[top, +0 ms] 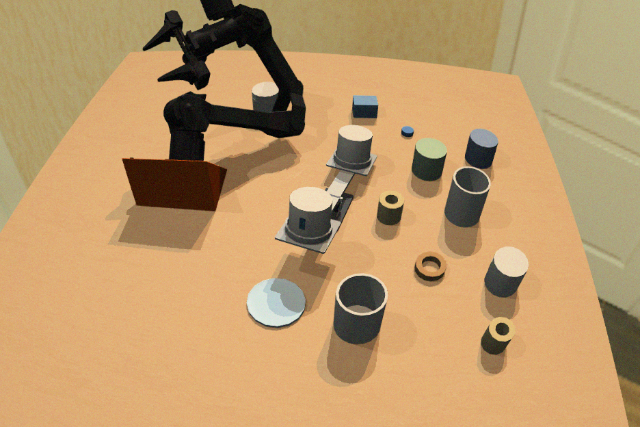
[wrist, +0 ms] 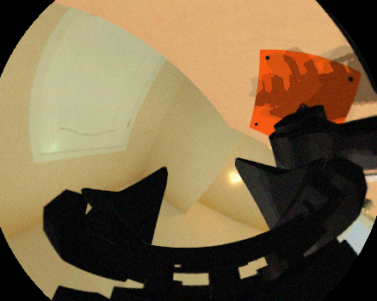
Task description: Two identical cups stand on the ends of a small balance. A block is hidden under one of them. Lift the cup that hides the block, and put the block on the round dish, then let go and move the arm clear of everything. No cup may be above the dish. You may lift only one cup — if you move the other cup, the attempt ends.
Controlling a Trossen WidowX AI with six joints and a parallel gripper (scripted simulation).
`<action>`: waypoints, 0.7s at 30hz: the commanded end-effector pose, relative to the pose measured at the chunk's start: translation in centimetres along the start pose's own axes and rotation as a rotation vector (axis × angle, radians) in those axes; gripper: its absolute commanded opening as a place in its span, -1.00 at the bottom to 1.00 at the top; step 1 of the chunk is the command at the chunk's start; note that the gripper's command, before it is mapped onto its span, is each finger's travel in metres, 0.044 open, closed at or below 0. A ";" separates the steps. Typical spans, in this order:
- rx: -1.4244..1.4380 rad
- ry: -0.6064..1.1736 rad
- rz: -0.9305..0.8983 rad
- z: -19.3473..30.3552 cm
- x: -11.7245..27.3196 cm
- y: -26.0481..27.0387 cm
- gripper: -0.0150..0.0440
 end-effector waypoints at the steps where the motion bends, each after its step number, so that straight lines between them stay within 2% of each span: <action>1: 0.002 0.001 0.001 0.0 0.0 0.0 0.95; 2: 0.008 0.005 0.005 0.1 0.0 0.0 1.00; 21: 0.310 0.193 0.165 2.4 -1.2 1.5 1.00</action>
Point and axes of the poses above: the point midway between the two fingers, 35 mm back from their tips, its own x axis back along the fingers, its own y axis across the jaws, z = x × y, the point moved 9 cm from there along x, back along the fingers, and after that the axes turned 9 degrees about -x, right-handed, at the moved point
